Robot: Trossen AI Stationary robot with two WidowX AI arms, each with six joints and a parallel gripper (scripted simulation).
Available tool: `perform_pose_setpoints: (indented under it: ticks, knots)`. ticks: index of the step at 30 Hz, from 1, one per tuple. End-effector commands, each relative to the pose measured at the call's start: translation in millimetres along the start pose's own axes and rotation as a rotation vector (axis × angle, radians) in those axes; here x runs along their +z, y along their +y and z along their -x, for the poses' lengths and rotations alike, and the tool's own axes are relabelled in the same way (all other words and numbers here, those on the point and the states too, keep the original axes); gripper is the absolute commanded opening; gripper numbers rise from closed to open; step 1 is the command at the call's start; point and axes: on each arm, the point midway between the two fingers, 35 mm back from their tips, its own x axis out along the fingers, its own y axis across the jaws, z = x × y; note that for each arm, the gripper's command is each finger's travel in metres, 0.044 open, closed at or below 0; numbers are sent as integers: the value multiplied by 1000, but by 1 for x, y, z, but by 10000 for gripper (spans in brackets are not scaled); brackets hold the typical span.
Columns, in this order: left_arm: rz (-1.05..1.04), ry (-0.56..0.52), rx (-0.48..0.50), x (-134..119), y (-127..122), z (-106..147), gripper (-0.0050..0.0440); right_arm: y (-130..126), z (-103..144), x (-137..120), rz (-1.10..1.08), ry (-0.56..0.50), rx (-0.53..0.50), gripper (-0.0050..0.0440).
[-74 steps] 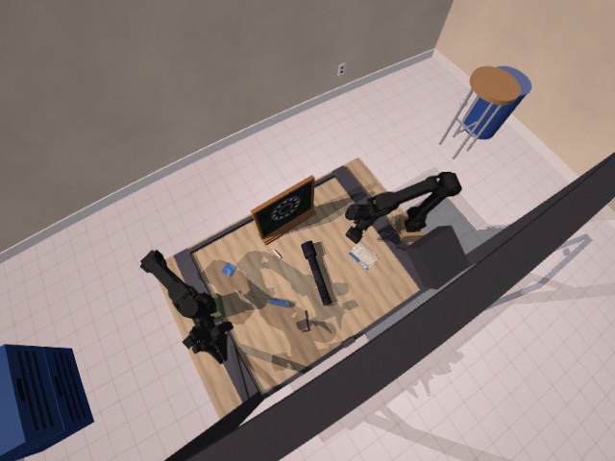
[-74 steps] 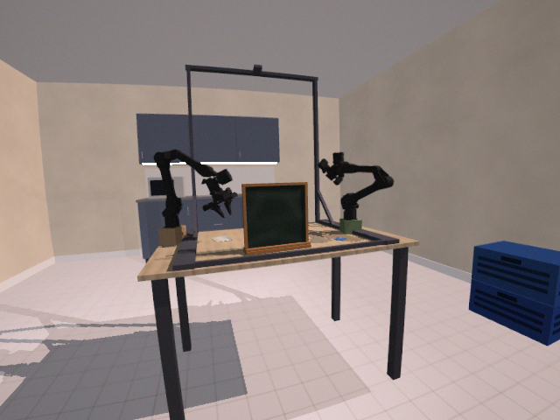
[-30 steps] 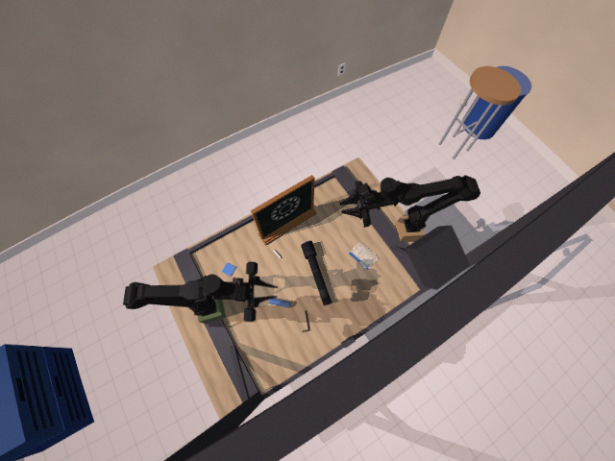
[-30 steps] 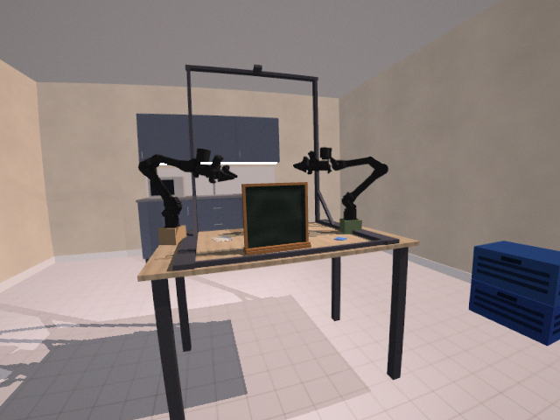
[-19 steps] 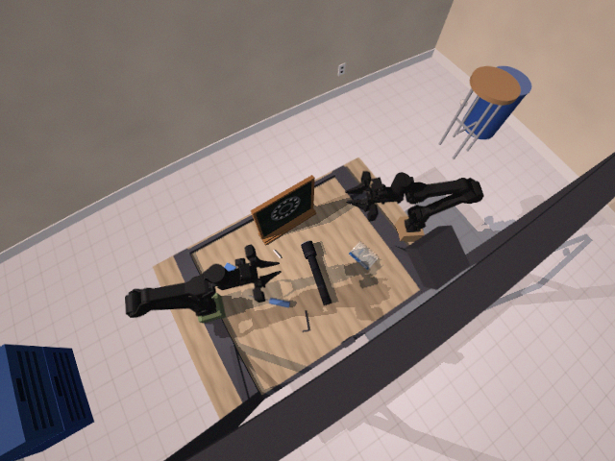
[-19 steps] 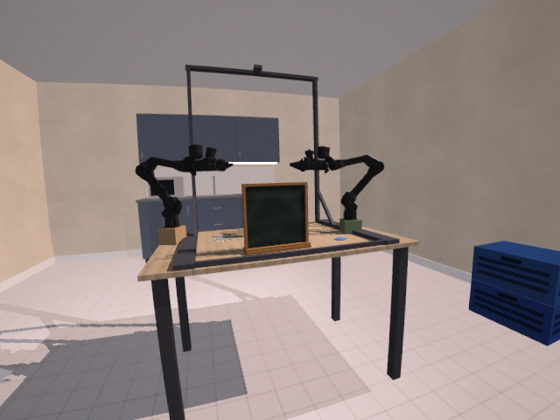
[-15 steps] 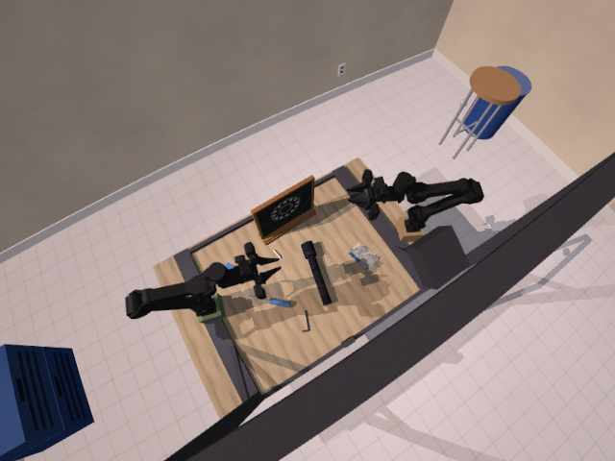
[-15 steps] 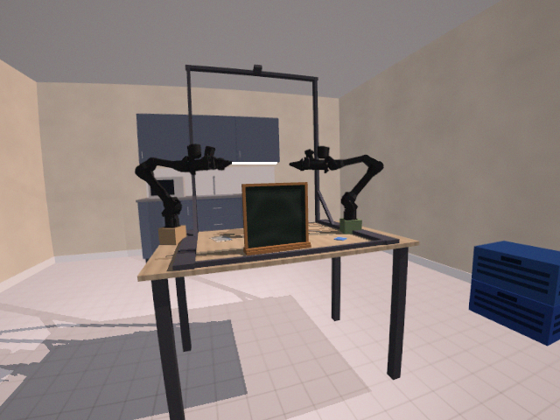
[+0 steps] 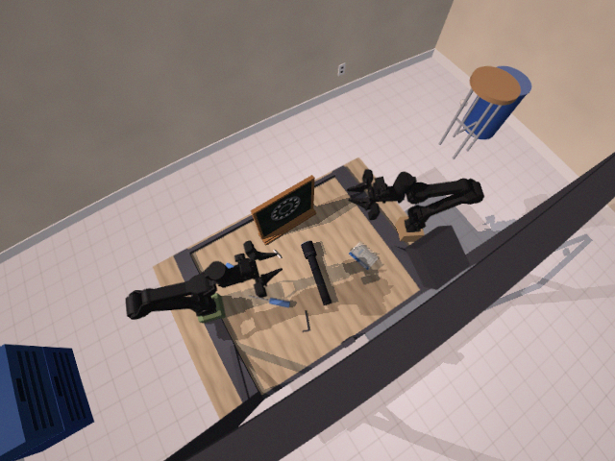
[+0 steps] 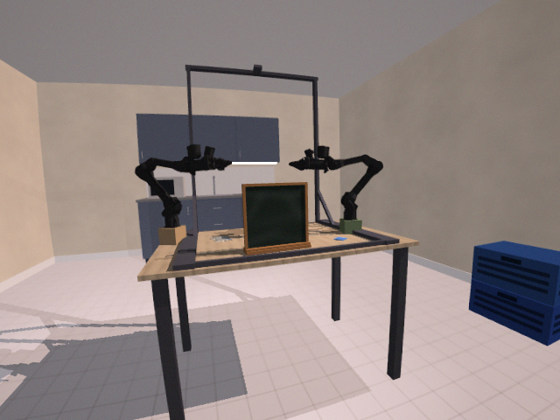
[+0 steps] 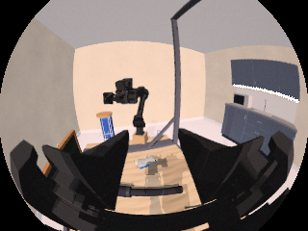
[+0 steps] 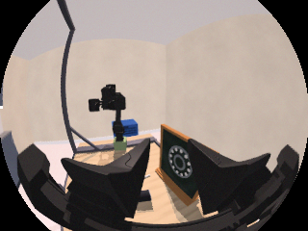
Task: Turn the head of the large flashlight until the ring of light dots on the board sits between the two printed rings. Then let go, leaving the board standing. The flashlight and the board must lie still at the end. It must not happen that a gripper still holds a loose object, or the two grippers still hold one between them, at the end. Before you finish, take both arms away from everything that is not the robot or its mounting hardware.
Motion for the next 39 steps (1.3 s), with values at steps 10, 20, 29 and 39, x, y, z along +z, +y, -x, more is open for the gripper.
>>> perform_pose_setpoints:
  ticks: [10, 20, 29, 39]
  knots:
    - [6, -19, 6, 7, 1, 1, 440, 0, 1, 11, 8, -27, -1, 189]
    - [-104, 76, -3, 1, -1, -21, 440, 0, 1, 11, 9, -27, -1, 189]
    - [-403, 354, -86, -40, -8, -73, 440, 0, 1, 11, 9, -27, -1, 189]
    - [-643, 566, -217, -83, -14, -109, 440, 0, 1, 11, 9, -27, -1, 189]
